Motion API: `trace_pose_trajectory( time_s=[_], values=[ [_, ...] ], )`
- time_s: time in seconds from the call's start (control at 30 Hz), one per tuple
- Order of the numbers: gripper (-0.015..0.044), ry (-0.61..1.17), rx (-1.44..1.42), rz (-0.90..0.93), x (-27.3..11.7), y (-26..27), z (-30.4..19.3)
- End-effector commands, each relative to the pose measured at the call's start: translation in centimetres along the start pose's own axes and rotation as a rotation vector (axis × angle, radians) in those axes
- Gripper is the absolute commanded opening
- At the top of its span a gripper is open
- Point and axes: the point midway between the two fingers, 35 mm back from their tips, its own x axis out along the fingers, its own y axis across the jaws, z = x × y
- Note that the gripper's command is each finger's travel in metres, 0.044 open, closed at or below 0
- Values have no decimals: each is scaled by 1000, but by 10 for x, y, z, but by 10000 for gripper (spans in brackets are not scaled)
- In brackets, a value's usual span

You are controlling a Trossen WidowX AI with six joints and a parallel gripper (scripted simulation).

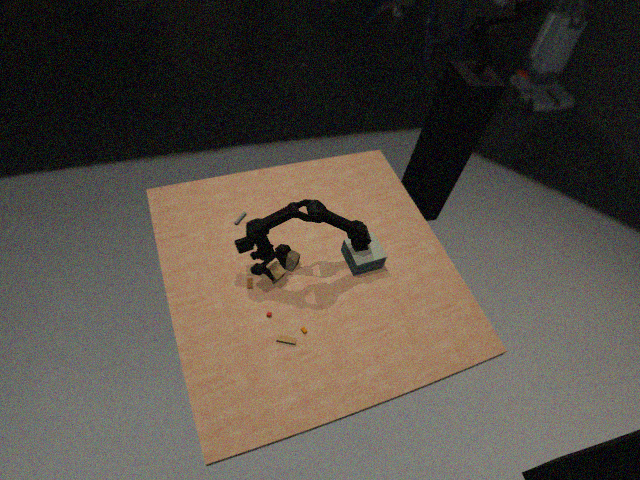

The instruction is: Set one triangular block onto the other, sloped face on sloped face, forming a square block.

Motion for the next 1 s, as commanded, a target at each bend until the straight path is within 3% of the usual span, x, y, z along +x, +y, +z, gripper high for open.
trace_pose_trajectory(
  time_s=[0.0, 0.4, 0.67, 0.87, 0.97],
  values=[
    [440, -1, 6, -3, 0, -1, 0],
    [440, -2, 8, -1, -2, -1, -1],
    [440, -28, 103, 71, -78, -3, -63],
    [440, -46, 75, 75, -78, 0, -57],
    [440, -139, 41, 50, -86, 1, -26]
  ],
)
